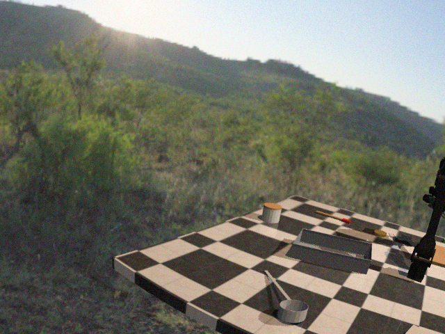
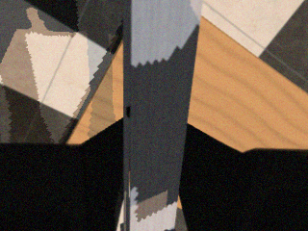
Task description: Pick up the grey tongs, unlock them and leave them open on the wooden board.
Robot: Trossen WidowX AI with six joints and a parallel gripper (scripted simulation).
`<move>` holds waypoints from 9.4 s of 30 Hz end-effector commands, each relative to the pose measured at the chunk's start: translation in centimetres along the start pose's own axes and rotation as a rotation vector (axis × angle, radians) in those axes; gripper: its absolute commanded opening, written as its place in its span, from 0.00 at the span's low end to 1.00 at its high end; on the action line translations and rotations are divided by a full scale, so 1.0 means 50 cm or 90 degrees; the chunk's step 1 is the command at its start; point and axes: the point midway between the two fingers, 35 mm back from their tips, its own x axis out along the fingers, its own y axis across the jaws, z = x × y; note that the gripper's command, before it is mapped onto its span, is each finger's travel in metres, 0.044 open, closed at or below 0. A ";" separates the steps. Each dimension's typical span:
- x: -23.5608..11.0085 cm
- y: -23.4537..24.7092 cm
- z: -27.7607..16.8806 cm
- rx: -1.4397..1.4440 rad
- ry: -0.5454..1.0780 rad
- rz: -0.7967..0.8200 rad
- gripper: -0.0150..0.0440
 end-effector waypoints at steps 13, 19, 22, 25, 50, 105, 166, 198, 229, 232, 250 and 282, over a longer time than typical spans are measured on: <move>-0.001 -0.093 -0.065 0.465 -0.001 -0.001 0.00; 0.000 -0.124 -0.093 0.635 0.000 -0.002 0.00; 0.000 -0.139 -0.108 0.720 0.001 -0.002 0.00; 0.001 -0.153 -0.123 0.805 0.002 -0.003 0.00; 0.003 -0.232 -0.226 1.328 0.007 -0.008 0.00; -0.039 -0.177 -0.196 1.133 -0.450 -0.777 0.00; 0.025 -0.227 -0.229 1.295 -0.058 -0.276 0.00; 0.021 -0.235 -0.224 1.327 0.007 -0.007 0.00; 0.123 -0.242 -0.220 1.325 0.009 -0.002 0.00; 0.133 -0.241 -0.220 1.324 0.009 -0.001 0.00; 0.192 -0.236 -0.223 1.323 0.010 0.002 0.00; 0.230 -0.230 -0.228 1.325 0.012 0.001 0.58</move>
